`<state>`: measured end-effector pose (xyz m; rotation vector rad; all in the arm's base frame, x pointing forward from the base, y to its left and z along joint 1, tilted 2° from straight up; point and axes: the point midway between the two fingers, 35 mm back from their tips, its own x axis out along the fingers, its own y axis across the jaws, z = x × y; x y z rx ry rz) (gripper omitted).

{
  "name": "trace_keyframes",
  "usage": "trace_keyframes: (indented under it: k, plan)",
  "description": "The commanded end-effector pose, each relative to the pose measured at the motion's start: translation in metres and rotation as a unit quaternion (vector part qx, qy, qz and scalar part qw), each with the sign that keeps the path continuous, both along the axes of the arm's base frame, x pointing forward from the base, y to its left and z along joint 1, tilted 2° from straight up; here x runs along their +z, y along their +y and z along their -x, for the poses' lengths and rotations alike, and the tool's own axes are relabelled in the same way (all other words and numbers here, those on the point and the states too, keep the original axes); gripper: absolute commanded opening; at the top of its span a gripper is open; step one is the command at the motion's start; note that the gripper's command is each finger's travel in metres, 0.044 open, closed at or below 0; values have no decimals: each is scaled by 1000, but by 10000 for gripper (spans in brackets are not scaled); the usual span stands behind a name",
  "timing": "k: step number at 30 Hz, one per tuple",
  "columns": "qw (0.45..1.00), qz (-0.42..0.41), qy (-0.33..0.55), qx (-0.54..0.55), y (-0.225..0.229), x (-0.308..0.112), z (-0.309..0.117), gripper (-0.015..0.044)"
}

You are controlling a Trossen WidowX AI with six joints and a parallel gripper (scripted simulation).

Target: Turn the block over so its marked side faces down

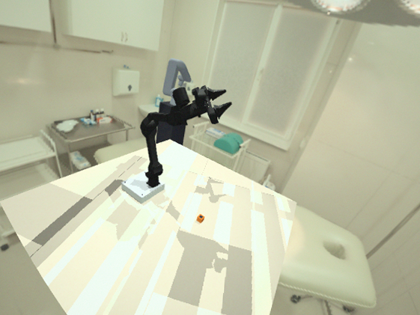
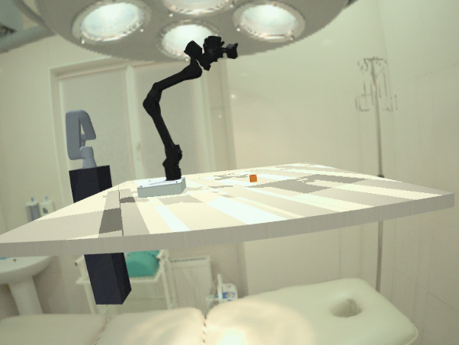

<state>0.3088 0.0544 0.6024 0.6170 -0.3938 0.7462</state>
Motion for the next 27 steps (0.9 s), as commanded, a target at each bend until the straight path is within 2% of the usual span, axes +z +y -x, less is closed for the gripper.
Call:
trace_keyframes:
  k: [1, 6, 15, 21, 27]
  plan:
    - [1000, 0, 2, -1, 0, -1, -1, 426]
    - [998, 3, 63, -25, -3, -33, -41, 440]
    - [957, 57, 266, -102, -11, -159, -133, 440]
    - [894, 130, 406, -139, -17, -257, -162, 440]
    - [798, 229, 537, -150, -22, -358, -160, 440]
